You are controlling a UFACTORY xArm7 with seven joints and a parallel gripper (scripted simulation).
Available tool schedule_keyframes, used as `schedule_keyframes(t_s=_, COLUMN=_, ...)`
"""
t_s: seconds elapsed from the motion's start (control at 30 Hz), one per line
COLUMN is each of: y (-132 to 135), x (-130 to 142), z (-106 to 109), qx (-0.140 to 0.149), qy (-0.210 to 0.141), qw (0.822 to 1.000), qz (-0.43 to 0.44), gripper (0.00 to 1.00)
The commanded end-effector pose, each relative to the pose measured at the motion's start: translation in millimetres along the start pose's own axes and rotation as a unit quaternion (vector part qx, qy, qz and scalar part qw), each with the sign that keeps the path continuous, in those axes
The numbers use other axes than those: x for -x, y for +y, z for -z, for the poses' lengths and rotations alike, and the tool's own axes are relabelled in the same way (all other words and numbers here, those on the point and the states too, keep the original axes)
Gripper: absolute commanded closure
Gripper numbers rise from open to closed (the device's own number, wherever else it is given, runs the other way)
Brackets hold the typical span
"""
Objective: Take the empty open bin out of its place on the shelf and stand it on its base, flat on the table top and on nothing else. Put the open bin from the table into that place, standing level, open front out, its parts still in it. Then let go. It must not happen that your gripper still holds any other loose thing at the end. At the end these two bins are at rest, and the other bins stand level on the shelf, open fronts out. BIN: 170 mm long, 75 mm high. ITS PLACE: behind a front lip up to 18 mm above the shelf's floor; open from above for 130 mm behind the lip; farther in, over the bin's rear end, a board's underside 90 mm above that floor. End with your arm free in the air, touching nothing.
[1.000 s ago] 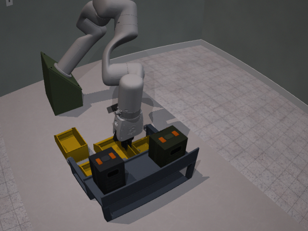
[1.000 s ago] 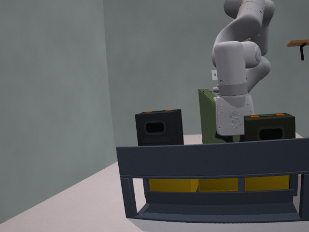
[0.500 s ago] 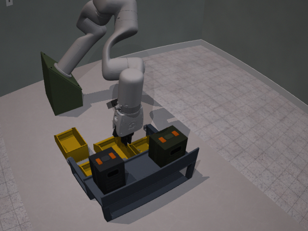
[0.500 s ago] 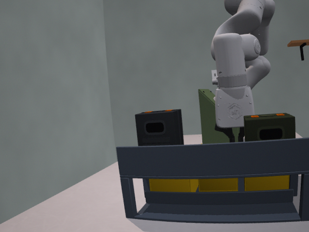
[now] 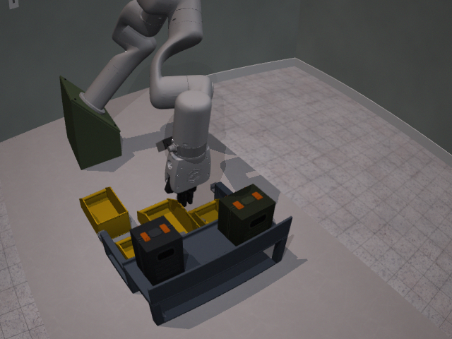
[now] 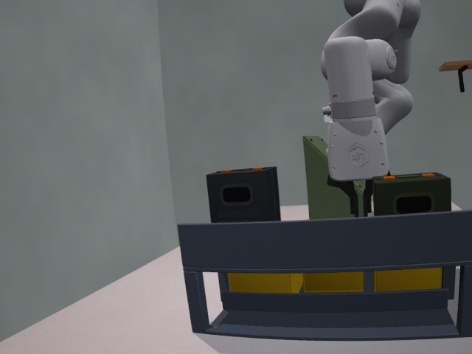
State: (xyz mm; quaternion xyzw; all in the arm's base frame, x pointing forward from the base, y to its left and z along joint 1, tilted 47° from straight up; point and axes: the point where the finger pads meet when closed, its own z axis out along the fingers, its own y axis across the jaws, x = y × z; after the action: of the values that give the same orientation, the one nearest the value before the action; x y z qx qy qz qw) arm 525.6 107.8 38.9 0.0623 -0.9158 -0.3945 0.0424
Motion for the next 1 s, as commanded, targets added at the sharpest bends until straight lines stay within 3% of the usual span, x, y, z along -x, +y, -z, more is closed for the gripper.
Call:
schedule_keyframes(t_s=0.0, y=-0.9, x=0.0, z=11.6, qx=-0.001, qy=-0.002, qw=1.000, qz=0.000, gripper=0.90)
schedule_keyframes(t_s=0.97, y=-0.9, x=-3.3, z=40.4, qx=-0.001, qy=-0.002, qw=1.000, qz=0.000, gripper=0.90)
